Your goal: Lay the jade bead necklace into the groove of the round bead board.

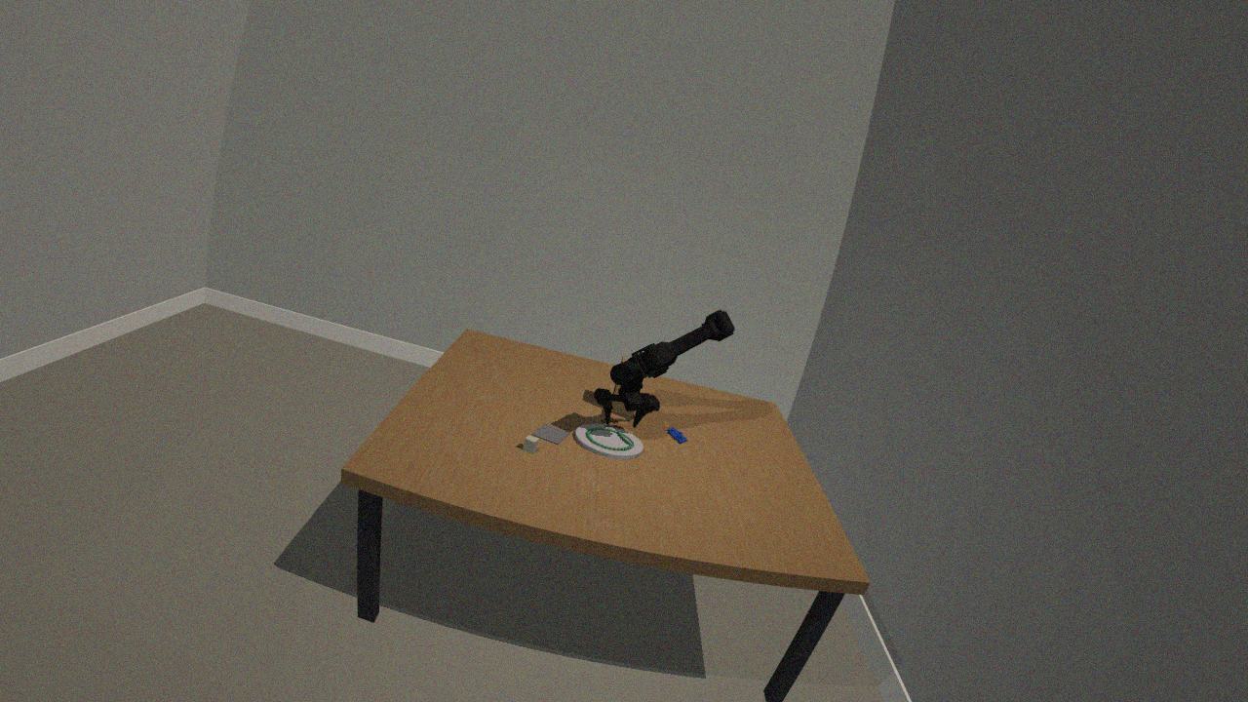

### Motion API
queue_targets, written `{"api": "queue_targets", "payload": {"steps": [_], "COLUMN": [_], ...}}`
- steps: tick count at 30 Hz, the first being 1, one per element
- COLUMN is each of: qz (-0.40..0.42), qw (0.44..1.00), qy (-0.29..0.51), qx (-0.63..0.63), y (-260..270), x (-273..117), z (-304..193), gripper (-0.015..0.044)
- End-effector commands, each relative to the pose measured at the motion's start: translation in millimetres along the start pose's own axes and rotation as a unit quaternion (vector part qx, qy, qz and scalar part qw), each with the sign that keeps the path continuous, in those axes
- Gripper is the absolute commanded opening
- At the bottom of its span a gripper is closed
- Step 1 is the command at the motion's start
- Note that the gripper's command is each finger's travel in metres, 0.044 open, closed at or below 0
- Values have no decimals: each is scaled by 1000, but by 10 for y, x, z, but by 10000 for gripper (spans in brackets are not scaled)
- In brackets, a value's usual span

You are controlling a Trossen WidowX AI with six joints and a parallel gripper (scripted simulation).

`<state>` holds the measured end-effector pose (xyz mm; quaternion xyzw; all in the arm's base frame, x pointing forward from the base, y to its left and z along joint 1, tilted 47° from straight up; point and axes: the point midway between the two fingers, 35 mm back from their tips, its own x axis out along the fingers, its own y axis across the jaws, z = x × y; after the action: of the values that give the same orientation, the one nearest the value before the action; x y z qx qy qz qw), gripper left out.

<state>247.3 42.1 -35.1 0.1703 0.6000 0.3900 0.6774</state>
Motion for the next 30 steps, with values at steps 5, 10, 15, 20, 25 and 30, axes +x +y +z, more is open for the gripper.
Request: {"api": "queue_targets", "payload": {"steps": [5, 10, 15, 20, 25, 30], "qz": [-6, -6, -7, -6, -6, -6], "qw": [999, 1000, 1000, 1000, 1000, 1000], "qy": [-6, -7, -7, -7, -7, -7], "qx": [31, 27, 28, 28, 29, 30], "y": [-2, -7, -8, -9, -7, -3], "x": [-141, -101, -49, 31, 111, 190], "z": [81, 83, 85, 87, 87, 85], "gripper": [125, 120, 120, 120, 120, 120]}}
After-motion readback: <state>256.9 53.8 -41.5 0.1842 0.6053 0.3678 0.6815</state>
